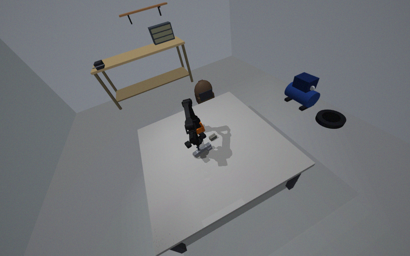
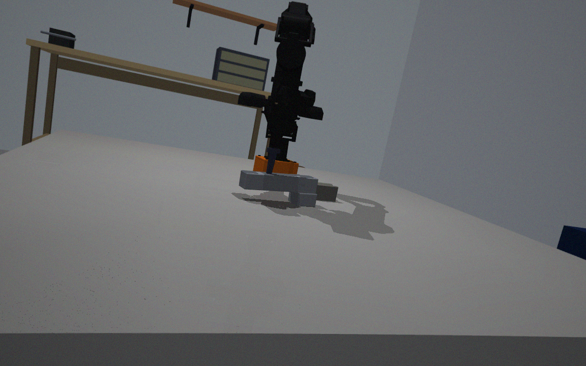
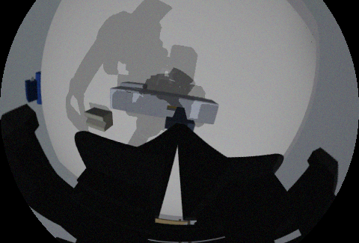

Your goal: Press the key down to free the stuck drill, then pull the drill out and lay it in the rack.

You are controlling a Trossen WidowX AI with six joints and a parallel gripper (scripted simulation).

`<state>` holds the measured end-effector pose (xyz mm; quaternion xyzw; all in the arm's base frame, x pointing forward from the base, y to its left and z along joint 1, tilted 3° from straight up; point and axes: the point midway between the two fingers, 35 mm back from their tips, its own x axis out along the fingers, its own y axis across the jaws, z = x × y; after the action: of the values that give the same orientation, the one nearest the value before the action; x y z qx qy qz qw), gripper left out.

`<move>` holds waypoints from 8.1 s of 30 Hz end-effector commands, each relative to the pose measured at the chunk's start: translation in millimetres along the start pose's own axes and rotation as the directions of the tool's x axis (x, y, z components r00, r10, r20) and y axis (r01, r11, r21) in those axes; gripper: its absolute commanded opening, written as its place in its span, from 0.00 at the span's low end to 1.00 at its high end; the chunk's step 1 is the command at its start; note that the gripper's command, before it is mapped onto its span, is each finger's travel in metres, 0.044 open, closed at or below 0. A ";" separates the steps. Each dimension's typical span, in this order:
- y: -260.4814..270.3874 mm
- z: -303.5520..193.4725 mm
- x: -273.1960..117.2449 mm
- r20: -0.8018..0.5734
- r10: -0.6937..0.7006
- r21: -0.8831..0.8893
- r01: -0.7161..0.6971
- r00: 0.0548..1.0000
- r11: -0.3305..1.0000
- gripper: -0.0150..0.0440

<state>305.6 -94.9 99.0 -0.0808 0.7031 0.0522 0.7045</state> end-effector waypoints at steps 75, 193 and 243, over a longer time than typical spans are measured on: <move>-1.3 -6.0 36.9 -0.015 -0.004 0.004 0.004 1.000 1.000 0.25; 150.9 -3.3 113.9 -0.015 0.010 -1.000 -0.015 1.000 0.003 1.00; 184.3 -1.8 109.0 -0.015 0.014 -1.000 -0.015 1.000 0.003 0.25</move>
<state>270.3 75.3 -18.3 -0.5496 0.4624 0.5402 0.4384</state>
